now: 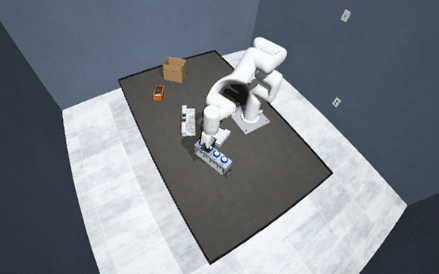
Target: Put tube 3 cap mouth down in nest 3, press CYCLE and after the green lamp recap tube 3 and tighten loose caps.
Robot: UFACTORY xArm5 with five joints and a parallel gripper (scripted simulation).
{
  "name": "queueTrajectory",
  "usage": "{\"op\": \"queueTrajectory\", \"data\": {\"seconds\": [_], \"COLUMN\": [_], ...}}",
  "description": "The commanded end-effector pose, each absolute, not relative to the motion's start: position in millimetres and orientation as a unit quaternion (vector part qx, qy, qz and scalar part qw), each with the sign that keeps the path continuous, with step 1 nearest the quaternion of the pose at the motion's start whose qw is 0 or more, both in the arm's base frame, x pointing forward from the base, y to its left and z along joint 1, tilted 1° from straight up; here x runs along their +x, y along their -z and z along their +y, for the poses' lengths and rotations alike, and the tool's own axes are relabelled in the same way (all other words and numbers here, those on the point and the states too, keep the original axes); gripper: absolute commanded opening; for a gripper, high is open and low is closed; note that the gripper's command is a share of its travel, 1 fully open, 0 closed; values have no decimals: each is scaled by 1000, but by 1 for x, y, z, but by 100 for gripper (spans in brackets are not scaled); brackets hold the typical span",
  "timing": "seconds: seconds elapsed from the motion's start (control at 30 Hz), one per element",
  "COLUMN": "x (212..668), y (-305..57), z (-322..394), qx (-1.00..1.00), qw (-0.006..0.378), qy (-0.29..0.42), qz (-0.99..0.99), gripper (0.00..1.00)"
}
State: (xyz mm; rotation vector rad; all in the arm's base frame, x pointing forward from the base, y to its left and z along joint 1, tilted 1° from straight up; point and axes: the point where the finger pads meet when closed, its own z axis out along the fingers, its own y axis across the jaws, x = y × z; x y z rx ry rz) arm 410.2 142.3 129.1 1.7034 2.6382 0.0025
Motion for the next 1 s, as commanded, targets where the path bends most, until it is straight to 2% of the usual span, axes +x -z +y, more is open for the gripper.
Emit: {"op": "queueTrajectory", "data": {"seconds": [0.0, 0.17, 0.2, 0.53, 0.7, 0.97], "x": [411, 411, 411, 411, 411, 411], "y": [-130, -130, -130, -130, -132, -136], "z": [143, 143, 143, 143, 143, 143], "qx": [472, 472, 472, 472, 578, 583], "qw": [7, 7, 7, 7, 7, 7], "qy": [2, 2, 2, 2, 1, 1], "qz": [882, 882, 882, 882, 816, 813], "gripper": [0, 0, 46, 46, 46, 46]}}
